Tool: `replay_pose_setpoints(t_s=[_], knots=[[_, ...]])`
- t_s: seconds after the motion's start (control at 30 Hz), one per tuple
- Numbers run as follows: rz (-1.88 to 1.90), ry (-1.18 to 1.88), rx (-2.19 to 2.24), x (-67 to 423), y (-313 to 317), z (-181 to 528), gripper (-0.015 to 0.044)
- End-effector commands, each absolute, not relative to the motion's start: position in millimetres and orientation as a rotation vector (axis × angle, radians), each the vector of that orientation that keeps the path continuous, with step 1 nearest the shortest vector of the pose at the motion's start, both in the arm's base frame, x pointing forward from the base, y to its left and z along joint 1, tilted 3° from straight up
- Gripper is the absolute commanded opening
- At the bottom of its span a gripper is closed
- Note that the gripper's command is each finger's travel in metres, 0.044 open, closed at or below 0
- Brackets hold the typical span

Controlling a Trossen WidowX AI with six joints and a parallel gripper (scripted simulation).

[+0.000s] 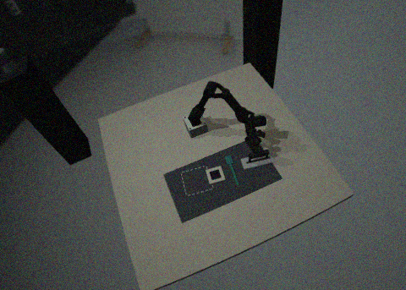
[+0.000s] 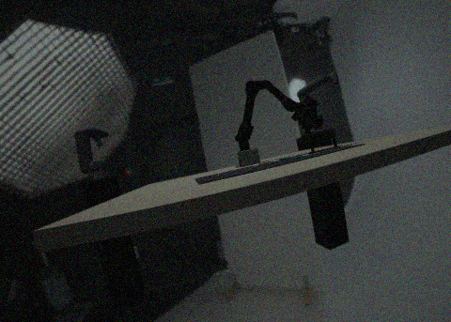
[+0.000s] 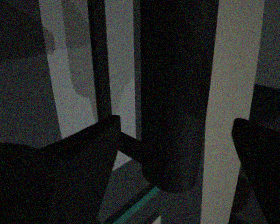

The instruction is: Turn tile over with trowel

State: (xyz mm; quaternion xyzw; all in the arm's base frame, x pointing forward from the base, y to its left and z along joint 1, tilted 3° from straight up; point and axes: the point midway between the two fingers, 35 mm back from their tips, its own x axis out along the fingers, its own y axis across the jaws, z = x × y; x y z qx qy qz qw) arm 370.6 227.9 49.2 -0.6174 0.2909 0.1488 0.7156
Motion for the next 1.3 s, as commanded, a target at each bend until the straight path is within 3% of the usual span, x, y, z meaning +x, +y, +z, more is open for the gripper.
replay_pose_setpoints(t_s=[0.0,0.8,1.0,1.27], knots=[[0.335,0.645,-1.372,376.4,227.6,43.4,0.0300],[0.332,0.642,-1.374,403.9,220.6,22.4,0.0300],[0.332,0.642,-1.374,403.9,220.6,22.4,0.0142],[0.332,0.642,-1.374,403.9,220.6,22.4,0.0089]])
